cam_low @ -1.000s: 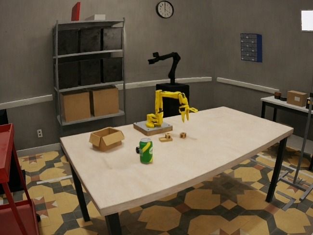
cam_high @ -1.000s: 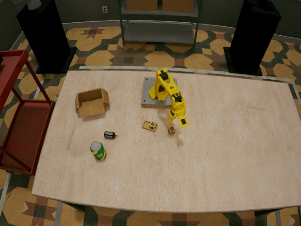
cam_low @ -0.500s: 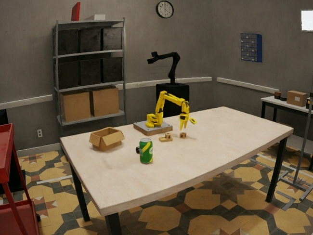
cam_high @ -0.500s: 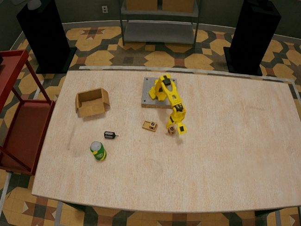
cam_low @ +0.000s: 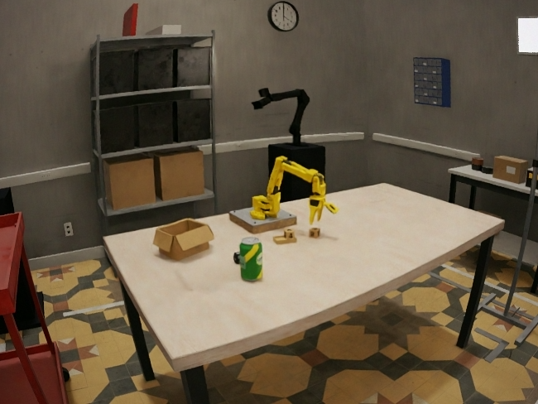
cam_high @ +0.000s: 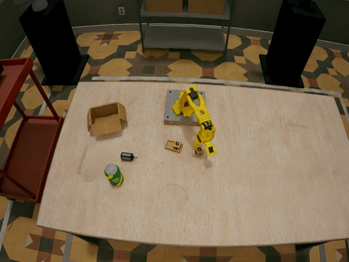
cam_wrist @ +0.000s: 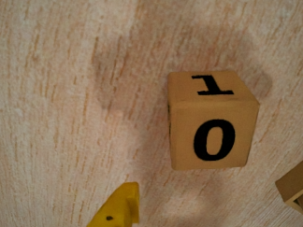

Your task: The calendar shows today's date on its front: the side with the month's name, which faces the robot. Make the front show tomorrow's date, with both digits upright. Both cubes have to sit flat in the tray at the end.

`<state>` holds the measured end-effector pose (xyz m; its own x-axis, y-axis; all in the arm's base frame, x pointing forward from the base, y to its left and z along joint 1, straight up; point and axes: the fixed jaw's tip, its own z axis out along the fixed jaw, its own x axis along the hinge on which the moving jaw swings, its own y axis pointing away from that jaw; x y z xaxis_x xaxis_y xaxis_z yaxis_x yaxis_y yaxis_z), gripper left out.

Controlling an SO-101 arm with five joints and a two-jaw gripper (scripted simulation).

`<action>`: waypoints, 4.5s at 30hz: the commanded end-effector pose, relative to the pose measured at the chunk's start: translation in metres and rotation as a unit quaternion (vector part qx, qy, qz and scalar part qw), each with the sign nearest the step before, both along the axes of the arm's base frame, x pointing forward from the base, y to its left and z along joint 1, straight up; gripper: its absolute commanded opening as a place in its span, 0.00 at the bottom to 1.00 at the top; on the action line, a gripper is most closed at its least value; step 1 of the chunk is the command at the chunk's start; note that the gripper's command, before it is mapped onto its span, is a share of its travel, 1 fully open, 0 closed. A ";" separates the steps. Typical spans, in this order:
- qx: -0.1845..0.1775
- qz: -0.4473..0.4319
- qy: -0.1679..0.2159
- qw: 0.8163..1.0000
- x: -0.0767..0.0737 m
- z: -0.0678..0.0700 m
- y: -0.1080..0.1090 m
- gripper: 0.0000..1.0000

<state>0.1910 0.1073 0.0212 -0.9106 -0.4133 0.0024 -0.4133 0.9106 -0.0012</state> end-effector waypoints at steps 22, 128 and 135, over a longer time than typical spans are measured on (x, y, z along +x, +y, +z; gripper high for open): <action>0.002 -0.002 -0.003 1.000 0.002 -0.011 0.003 0.35; 0.002 -0.002 -0.003 1.000 0.005 -0.041 -0.007 0.04; 0.002 -0.002 -0.003 1.000 0.005 -0.041 -0.007 0.00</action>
